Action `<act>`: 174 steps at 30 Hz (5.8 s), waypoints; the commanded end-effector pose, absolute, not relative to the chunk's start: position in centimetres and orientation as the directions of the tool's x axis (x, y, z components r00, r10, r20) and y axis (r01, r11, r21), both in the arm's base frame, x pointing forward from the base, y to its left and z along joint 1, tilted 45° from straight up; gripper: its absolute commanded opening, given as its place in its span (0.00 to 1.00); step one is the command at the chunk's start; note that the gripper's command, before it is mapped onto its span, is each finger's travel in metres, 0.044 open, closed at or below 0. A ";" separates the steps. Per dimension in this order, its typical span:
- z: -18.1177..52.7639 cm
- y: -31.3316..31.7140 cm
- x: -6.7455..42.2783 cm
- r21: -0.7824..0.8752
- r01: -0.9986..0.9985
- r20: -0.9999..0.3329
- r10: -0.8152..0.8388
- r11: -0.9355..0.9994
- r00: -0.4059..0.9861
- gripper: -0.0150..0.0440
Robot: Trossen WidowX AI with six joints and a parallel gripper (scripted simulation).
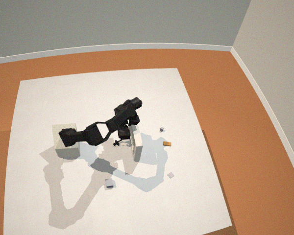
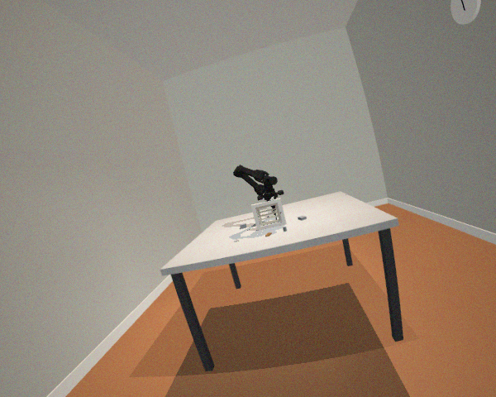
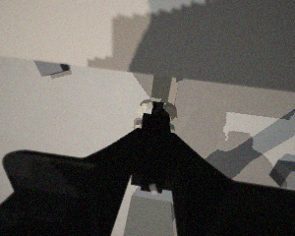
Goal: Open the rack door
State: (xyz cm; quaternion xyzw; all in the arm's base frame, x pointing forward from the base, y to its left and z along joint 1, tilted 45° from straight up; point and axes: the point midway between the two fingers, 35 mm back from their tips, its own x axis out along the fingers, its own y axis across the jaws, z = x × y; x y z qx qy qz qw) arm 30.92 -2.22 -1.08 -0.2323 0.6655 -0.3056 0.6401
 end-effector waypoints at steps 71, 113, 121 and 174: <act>-1.1 -2.3 31.0 0.236 -0.961 -0.709 -0.702 -0.142 -0.070 0.68; -1.1 -2.3 31.0 -0.705 0.066 -0.709 -0.702 0.706 -0.070 0.74; -1.1 -2.3 31.0 -0.652 0.446 -0.709 -0.702 0.614 -0.070 0.74; -1.1 -2.3 31.0 0.128 0.966 -0.709 -0.702 -0.227 -0.071 0.56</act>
